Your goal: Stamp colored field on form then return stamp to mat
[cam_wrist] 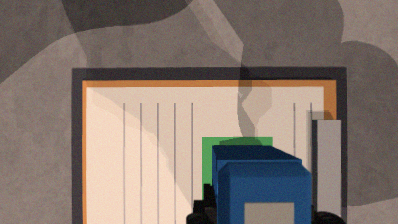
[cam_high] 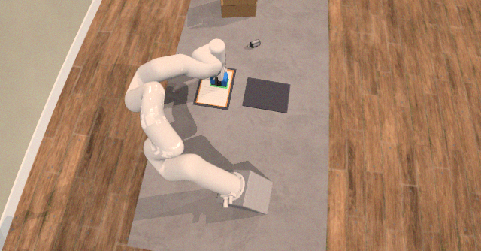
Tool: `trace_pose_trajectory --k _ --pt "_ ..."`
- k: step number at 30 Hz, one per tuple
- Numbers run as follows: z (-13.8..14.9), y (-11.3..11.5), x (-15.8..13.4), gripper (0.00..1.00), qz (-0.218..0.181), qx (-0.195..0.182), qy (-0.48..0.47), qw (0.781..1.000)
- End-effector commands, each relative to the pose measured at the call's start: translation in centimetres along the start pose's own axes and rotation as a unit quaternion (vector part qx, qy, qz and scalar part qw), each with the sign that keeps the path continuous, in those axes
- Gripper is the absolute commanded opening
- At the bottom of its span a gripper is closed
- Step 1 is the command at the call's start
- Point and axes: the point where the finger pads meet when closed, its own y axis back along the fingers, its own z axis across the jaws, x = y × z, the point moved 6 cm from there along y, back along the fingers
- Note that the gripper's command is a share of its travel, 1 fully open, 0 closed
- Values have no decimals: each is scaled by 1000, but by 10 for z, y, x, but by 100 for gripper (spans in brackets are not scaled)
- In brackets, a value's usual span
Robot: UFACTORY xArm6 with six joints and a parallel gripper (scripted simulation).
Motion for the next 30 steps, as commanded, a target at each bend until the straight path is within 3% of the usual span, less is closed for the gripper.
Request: trace_pose_trajectory --k 1,30 --pt "0 1 0 30 0 -1 0 1000" --pt "0 2 0 30 0 -1 0 1000"
